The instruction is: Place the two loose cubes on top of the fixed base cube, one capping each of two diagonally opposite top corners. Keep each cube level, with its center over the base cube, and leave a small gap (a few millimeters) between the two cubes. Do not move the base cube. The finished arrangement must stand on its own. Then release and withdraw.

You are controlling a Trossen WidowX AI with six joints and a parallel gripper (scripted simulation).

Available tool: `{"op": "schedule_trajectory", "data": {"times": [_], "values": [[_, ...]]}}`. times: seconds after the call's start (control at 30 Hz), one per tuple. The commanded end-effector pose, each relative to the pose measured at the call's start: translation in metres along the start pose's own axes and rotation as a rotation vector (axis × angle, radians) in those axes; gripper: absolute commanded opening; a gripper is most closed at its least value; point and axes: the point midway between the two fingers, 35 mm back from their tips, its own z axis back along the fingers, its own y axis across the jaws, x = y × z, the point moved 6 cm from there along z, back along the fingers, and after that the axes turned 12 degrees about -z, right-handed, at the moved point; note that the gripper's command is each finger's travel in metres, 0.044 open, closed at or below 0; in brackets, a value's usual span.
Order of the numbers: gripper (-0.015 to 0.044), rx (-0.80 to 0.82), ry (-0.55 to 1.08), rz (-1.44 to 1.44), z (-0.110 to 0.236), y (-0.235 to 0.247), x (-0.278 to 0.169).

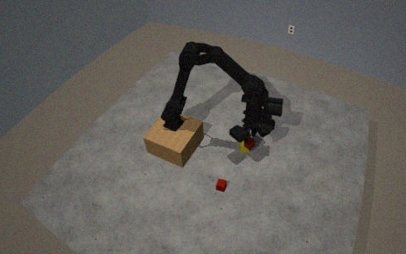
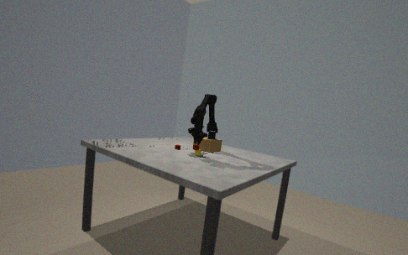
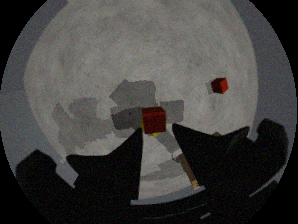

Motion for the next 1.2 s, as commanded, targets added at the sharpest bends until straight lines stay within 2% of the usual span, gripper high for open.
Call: {"op": "schedule_trajectory", "data": {"times": [0.0,0.33,0.4,0.43,0.8,1.17], "values": [[0.0205,0.011,-0.009,-0.003,0.008,0.001,0.001],[0.0205,0.011,-0.009,-0.003,0.011,0.001,0.001],[0.0258,0.007,-0.006,-0.028,0.009,-0.003,0.005],[0.0265,0.007,-0.006,-0.062,0.010,-0.008,0.010],[0.0265,0.008,-0.009,-0.537,0.027,-0.086,0.066],[0.0265,0.007,-0.014,-1.012,0.043,-0.177,0.096]]}}
